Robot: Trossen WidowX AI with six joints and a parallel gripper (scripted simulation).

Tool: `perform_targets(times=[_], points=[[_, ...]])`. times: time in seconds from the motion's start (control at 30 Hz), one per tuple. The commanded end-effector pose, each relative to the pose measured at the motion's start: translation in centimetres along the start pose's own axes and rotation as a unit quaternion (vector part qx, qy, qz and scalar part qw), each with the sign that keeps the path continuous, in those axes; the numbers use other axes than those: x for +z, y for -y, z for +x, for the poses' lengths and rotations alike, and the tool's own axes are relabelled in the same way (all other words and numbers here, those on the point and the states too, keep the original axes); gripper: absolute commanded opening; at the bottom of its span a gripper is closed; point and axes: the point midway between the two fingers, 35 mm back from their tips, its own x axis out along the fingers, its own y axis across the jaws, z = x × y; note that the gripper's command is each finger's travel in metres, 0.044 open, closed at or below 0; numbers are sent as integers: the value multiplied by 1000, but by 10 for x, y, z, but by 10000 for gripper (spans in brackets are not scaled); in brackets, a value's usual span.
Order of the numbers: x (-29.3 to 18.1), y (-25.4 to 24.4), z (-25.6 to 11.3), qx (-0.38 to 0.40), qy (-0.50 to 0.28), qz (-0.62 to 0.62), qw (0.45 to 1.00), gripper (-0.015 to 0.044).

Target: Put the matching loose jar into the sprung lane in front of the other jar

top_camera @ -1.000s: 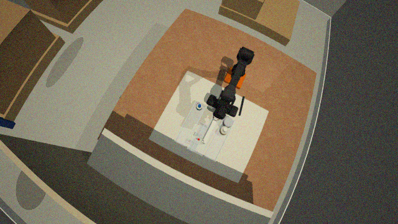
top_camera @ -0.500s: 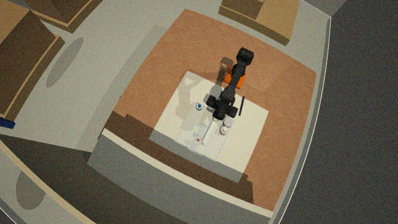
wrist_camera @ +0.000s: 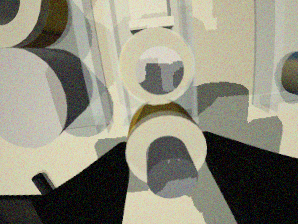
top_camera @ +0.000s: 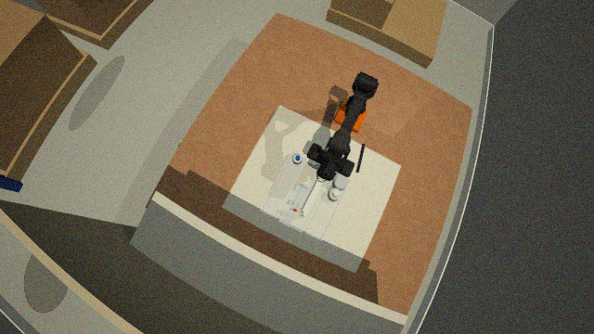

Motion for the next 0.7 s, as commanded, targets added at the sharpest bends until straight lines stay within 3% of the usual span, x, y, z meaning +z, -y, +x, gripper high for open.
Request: perform_targets(times=[0.0, 0.67], points=[[9, 1, -1, -3, 11, 1, 1000, 0], [16, 1, -2, -3, 11, 1, 1000, 0]])
